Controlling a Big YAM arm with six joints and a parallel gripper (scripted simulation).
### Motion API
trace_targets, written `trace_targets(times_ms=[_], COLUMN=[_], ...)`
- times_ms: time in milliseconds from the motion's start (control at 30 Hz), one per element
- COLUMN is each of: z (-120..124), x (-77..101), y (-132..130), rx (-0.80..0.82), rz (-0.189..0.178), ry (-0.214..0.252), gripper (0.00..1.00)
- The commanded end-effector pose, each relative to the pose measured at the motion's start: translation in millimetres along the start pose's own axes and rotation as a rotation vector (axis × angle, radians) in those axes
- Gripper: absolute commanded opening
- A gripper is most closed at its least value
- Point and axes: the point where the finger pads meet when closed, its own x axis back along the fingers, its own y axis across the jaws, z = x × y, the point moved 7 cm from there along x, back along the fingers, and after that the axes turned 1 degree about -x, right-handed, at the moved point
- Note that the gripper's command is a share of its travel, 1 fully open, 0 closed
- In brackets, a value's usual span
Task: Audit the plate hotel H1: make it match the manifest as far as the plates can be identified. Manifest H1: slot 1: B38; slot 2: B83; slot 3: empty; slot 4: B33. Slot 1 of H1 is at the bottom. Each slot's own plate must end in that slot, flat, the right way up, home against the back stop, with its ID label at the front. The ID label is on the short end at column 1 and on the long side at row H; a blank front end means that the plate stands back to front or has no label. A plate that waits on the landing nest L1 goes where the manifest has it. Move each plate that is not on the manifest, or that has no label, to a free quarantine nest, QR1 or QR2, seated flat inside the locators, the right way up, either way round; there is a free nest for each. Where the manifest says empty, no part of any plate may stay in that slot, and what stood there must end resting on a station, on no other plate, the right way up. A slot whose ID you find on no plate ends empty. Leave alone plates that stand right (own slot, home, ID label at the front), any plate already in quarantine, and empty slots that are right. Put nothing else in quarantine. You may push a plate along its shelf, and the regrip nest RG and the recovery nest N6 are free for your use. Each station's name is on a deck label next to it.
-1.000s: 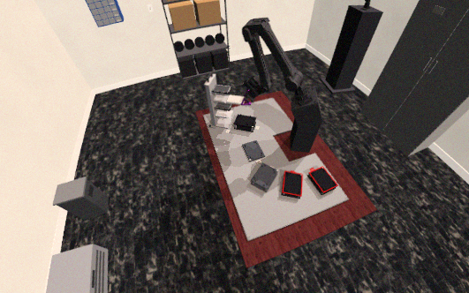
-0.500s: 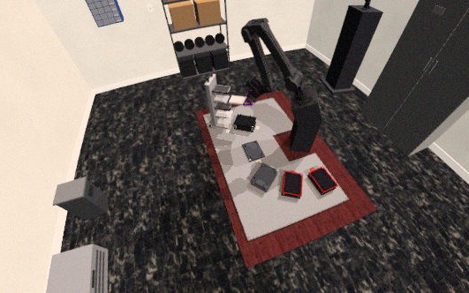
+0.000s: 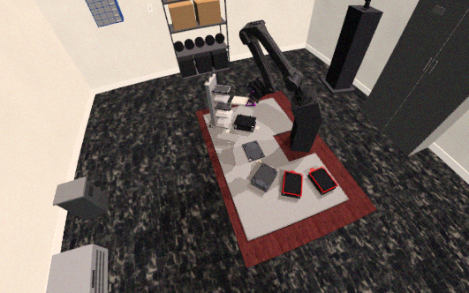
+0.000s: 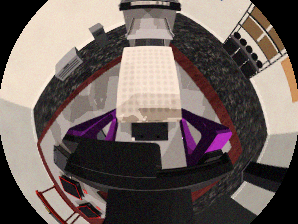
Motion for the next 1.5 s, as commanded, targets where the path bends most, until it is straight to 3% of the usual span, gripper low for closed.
trace_targets(times_ms=[0,733,933,1467], z=[6,27,23,28], x=[8.2,21.7,10.7,4.1], y=[-4,-3,-6,1], rx=[0.005,0.002,0.009,0.008], rz=[0.014,0.014,0.015,-0.003], ry=[-0.005,0.000,-0.023,-0.021], gripper=[0.86,0.86,0.86,0.86])
